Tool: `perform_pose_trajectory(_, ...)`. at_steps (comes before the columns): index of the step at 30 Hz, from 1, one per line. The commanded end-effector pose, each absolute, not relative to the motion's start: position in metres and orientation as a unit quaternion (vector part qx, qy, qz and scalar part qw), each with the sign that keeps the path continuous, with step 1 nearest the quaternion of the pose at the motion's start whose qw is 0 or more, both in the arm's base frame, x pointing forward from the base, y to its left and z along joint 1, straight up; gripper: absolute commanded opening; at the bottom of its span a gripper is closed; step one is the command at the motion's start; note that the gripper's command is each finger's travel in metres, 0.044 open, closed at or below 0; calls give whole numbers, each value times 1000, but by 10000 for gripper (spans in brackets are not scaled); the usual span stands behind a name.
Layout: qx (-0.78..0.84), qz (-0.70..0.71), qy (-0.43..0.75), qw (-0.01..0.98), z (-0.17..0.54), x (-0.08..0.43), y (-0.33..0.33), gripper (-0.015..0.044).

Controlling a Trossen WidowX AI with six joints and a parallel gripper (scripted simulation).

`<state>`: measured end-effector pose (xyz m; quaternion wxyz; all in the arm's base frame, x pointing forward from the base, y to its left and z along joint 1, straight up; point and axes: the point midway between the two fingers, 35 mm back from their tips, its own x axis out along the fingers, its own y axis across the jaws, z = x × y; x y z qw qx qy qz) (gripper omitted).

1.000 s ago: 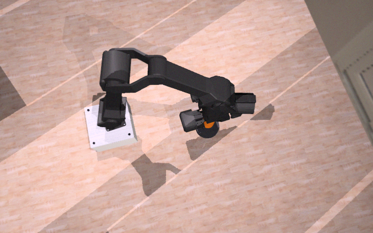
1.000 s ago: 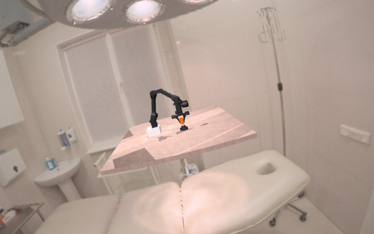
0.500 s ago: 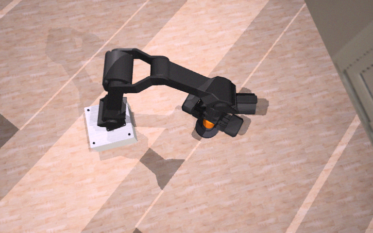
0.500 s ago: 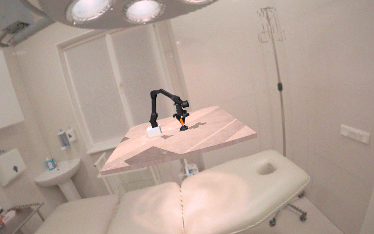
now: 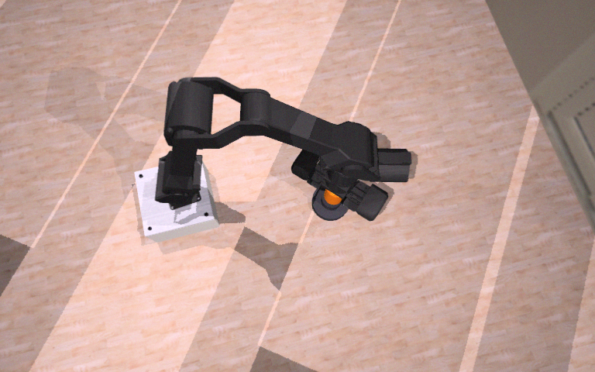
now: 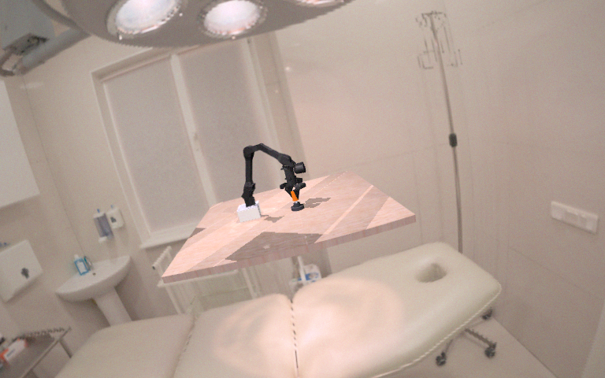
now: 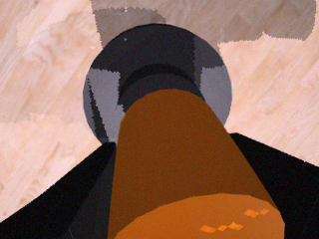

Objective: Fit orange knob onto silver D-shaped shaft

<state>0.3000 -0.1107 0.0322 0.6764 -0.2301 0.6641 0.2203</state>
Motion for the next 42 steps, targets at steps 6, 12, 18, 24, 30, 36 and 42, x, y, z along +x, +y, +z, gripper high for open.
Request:
perform_pose_trajectory(6,-230,218,663,678,35,295,-109,0)
perform_pose_trajectory(12,-230,218,663,678,30,295,-109,0)
perform_pose_trajectory(18,-230,218,663,678,33,295,-109,0)
perform_pose_trajectory(24,-211,200,669,684,35,296,-110,0)
perform_pose_trajectory(30,-158,147,682,699,36,299,-111,0)
perform_pose_trajectory(36,-158,147,682,699,33,303,-112,0)
perform_pose_trajectory(42,-158,147,682,699,32,303,-112,0)
